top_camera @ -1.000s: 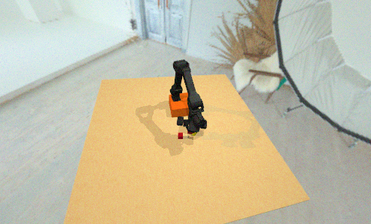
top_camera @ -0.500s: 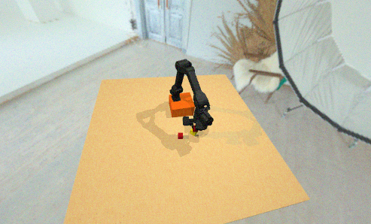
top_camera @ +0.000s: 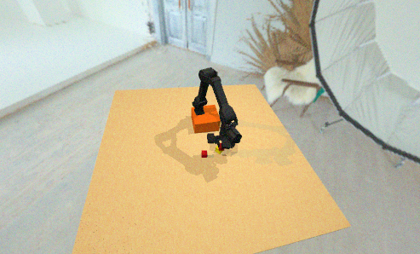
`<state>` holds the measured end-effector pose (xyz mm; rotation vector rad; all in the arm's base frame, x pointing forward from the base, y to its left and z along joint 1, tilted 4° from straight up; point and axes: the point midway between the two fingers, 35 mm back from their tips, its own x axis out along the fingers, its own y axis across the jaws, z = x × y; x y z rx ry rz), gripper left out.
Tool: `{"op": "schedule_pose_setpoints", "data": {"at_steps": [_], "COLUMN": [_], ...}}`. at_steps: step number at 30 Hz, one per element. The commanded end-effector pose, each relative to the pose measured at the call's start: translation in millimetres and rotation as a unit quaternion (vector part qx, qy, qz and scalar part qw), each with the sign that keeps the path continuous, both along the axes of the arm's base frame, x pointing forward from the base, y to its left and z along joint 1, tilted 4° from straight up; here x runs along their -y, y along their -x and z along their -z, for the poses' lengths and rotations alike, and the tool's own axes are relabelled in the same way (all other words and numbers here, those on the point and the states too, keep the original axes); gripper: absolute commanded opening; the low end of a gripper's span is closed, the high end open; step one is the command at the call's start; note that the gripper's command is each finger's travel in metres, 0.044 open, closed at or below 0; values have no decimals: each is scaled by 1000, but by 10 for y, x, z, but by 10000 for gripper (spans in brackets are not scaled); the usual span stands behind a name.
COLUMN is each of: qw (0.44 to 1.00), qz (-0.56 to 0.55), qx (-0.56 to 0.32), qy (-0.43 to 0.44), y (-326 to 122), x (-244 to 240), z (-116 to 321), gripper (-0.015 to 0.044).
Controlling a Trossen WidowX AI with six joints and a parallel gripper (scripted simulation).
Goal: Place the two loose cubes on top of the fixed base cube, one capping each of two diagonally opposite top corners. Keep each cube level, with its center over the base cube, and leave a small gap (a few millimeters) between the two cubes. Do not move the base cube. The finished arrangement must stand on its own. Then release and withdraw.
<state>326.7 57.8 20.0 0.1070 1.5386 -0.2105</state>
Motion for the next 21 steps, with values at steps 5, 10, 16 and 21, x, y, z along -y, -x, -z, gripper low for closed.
{"op": "schedule_pose_setpoints", "data": {"at_steps": [5, 10, 16, 21], "qw": [1000, 1000, 1000, 1000], "qz": [-2, -2, -2, -2], "qx": [-5, -5, -5, -5], "qy": [-1, -1, -1, -1], "y": [22, 22, 22, 23], "x": [7, 7, 7, 8], "z": [188, 188, 201, 204], "gripper": [105, 105, 105, 105]}}
